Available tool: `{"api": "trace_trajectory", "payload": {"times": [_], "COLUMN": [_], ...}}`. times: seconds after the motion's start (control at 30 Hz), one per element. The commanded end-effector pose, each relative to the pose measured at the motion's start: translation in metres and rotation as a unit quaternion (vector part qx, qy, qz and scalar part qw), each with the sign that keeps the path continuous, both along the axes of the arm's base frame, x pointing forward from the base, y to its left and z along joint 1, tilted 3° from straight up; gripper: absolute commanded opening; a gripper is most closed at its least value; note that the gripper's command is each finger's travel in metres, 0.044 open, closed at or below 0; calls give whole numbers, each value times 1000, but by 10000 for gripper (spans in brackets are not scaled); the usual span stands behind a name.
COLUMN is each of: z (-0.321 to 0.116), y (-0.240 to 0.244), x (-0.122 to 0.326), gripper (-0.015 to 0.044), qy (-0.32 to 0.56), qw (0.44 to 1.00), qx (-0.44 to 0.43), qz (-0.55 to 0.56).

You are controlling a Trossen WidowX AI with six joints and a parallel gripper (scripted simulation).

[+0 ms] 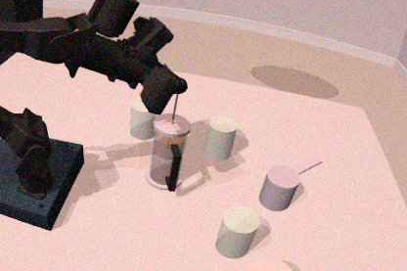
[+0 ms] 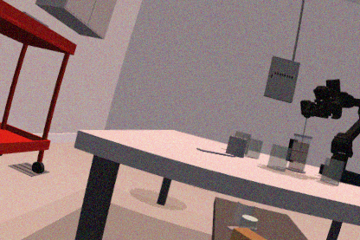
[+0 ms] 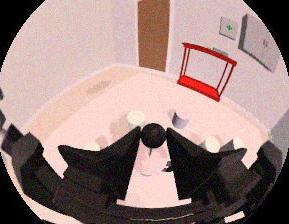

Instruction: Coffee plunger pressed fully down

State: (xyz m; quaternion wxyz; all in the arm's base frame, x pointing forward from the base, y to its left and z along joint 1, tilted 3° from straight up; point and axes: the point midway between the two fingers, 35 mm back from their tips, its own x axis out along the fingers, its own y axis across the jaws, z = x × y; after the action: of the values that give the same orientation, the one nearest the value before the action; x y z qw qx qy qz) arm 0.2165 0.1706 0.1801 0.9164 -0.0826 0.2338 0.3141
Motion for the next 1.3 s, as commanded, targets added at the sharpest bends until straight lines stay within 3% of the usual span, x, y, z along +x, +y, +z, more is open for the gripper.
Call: {"api": "trace_trajectory", "payload": {"times": [0.0,0.57,1.27], "z": [-26,-52,-51], "y": [-2,0,7], "x": [-3,1,10], "gripper": [119,119,119], "qy": [23,22,22], "qw": [1000,1000,1000], "qx": [-19,-19,-18], "qz": [0,0,0]}}
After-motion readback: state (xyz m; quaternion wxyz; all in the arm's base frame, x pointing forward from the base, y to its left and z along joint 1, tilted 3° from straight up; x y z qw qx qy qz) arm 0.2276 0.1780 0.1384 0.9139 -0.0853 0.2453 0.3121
